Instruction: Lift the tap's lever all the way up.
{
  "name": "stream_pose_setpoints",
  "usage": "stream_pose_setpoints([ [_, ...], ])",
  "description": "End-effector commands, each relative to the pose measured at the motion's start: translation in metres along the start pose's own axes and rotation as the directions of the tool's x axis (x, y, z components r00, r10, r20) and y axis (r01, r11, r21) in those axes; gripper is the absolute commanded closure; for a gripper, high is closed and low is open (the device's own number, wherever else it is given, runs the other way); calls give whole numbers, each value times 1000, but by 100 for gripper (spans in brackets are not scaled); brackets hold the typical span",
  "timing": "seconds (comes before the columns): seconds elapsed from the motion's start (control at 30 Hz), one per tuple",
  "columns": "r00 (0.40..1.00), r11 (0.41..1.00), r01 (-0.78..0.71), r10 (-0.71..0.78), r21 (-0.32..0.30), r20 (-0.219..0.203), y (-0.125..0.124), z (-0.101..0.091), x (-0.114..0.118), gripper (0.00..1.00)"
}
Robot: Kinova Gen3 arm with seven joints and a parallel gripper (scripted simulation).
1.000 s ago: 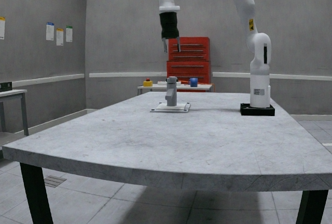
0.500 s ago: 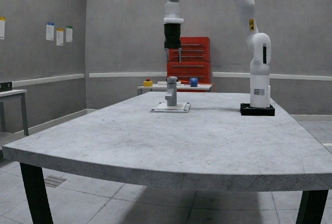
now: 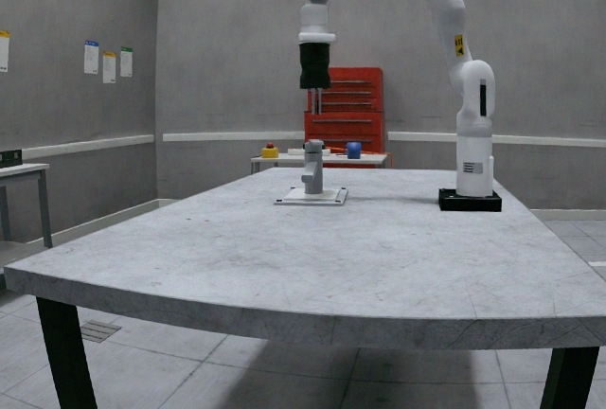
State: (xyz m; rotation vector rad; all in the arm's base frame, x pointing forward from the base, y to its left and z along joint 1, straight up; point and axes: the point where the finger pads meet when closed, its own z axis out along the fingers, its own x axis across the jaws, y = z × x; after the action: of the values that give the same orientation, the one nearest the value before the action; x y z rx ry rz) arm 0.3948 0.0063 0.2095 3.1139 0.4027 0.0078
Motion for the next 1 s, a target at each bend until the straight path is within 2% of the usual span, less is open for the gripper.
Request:
stream_pose_setpoints([
  [0.0,1000,1000,0,0,0,-2,0,-1,0,100],
  [0.93,1000,1000,0,0,0,-2,0,-1,0,100],
  [0.97,1000,1000,0,0,0,-2,0,-1,0,0],
])
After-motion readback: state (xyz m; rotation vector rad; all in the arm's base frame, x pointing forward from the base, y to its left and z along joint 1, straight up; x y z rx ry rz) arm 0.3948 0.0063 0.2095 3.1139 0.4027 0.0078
